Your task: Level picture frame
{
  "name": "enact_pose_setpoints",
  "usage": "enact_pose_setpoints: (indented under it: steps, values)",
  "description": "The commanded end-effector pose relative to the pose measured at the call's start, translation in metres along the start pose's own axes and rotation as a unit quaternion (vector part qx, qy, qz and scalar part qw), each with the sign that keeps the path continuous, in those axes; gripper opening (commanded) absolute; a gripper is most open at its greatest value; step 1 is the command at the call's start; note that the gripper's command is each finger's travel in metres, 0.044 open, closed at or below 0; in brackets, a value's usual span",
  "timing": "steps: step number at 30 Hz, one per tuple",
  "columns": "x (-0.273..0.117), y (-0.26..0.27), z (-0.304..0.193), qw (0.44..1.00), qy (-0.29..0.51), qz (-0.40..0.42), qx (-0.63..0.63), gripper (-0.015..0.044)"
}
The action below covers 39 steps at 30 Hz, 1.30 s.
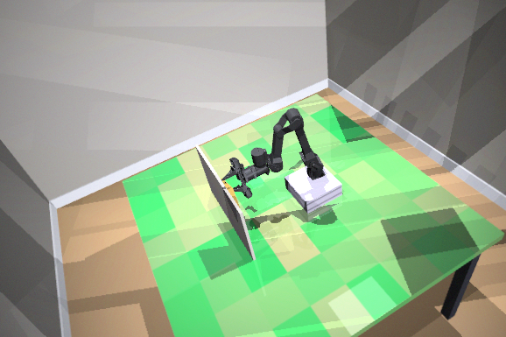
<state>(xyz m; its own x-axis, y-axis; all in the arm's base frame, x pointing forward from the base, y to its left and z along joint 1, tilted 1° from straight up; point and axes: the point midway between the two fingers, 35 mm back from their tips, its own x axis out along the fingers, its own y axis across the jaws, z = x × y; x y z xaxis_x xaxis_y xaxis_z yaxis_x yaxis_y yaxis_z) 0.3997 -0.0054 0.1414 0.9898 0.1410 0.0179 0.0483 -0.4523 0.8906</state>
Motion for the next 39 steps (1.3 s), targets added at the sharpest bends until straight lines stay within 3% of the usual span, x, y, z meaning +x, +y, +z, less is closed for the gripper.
enact_pose_setpoints:
  steps: [1,23,39]
  values:
    - [0.0008,0.0003,0.0006,1.000,-0.002,0.001,-0.002,0.0260]
    - [0.0010,0.0003,0.0010,1.000,-0.002,0.001,-0.002,0.0260]
    - [0.0010,0.0003,0.0010,1.000,-0.002,0.001,-0.002,0.0153]
